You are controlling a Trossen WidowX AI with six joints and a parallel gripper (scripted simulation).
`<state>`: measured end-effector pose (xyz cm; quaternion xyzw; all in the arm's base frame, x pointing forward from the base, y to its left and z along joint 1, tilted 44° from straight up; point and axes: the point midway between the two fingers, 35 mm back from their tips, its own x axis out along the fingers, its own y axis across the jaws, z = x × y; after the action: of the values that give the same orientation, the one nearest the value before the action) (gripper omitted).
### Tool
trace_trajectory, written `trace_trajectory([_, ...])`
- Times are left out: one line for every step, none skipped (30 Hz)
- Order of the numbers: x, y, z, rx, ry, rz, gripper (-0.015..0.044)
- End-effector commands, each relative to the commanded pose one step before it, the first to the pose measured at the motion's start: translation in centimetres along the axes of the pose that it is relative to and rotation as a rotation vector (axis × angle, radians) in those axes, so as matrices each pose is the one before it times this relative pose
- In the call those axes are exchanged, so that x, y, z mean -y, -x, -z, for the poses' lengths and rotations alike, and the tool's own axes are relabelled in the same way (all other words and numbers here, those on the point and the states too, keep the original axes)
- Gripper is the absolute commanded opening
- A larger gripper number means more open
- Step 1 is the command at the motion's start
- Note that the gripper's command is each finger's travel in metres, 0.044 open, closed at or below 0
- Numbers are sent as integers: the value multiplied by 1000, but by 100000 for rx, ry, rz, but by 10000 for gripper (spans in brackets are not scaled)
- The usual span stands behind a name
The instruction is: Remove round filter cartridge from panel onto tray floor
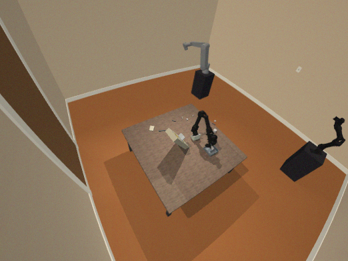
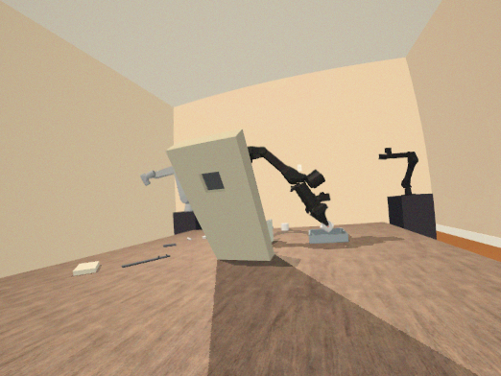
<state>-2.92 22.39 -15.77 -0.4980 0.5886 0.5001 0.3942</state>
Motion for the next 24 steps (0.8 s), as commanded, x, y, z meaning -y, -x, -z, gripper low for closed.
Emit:
trace_trajectory([-75, -1163, 965, 283, -202, -334, 0])
trace_trajectory([0, 0, 0, 0, 0, 0, 0])
trace_trajectory([0, 0, 0, 0, 0, 0, 0])
trace_trajectory([65, 370, -204, -1031, 119, 297, 26])
trace_trajectory([0, 0, 0, 0, 0, 0, 53])
trace_trajectory([0, 0, 0, 0, 0, 0, 79])
trace_trajectory([0, 0, 0, 0, 0, 0, 105])
trace_trajectory([0, 0, 0, 0, 0, 0, 131])
trace_trajectory([0, 0, 0, 0, 0, 0, 157])
trace_trajectory([0, 0, 0, 0, 0, 0, 184])
trace_trajectory([0, 0, 0, 0, 0, 0, 210])
trace_trajectory([0, 0, 0, 0, 0, 0, 236])
trace_trajectory([0, 0, 0, 0, 0, 0, 263])
trace_trajectory([0, 0, 0, 0, 0, 0, 289])
trace_trajectory([0, 0, 0, 0, 0, 0, 315])
trace_trajectory([0, 0, 0, 0, 0, 0, 341])
trace_trajectory([0, 0, 0, 0, 0, 0, 368])
trace_trajectory([0, 0, 0, 0, 0, 0, 394])
trace_trajectory([0, 0, 0, 0, 0, 0, 420])
trace_trajectory([0, 0, 0, 0, 0, 0, 440])
trace_trajectory([0, 0, 0, 0, 0, 0, 440])
trace_trajectory([0, 0, 0, 0, 0, 0, 440])
trace_trajectory([0, 0, 0, 0, 0, 0, 440])
trace_trajectory([2, 217, -174, 4, -2, 4, 440])
